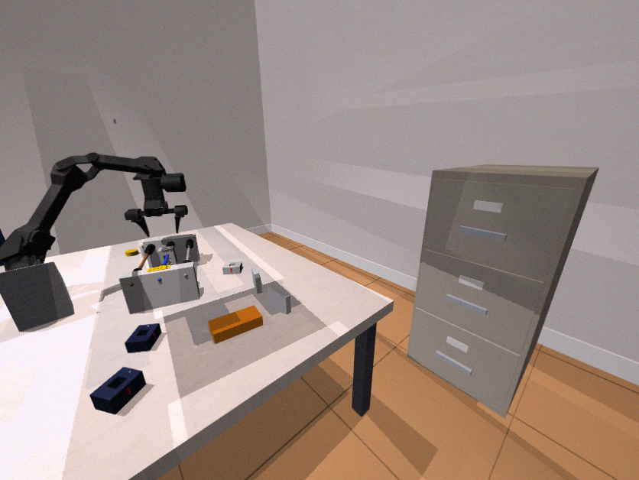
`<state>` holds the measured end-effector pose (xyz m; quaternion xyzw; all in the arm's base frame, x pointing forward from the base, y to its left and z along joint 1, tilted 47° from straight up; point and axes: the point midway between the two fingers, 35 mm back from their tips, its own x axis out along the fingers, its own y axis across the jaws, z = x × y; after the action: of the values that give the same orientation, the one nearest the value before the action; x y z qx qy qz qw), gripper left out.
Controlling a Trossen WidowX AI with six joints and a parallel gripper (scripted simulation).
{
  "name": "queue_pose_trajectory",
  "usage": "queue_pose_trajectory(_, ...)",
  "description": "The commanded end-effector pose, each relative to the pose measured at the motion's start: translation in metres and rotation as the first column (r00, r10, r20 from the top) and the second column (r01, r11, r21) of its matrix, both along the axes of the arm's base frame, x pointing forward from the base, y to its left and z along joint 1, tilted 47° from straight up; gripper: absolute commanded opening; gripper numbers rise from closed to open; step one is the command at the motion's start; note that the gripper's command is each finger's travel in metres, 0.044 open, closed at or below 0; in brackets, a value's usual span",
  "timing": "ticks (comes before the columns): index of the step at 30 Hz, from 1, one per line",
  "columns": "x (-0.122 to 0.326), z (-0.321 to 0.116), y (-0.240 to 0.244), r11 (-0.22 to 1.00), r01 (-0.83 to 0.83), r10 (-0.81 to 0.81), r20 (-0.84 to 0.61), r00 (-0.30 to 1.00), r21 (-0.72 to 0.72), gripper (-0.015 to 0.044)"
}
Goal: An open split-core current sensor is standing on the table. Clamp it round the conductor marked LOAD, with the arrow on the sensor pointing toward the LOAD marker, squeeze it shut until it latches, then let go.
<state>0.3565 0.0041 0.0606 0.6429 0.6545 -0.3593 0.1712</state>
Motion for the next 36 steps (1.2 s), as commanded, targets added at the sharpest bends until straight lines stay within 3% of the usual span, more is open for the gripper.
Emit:
queue_pose_trajectory(1,0.000,0.000,-0.001,1.000,-0.003,0.003,0.001,1.000,-0.003,0.0440)
queue_pose_trajectory(14,-0.001,-0.001,-0.001,1.000,-0.008,0.008,0.009,1.000,0.005,0.0440)
queue_pose_trajectory(19,-0.015,-0.016,-0.016,0.976,-0.192,0.160,0.257,0.953,0.106,0.0440)
queue_pose_trajectory(24,-0.032,-0.030,-0.032,0.915,-0.378,0.242,0.565,0.789,0.137,0.0440)
queue_pose_trajectory(29,-0.049,-0.042,-0.045,0.859,-0.507,0.242,0.822,0.515,0.065,0.0440)
queue_pose_trajectory(36,-0.066,-0.051,-0.056,0.850,-0.527,0.192,0.947,0.258,-0.029,0.0440)
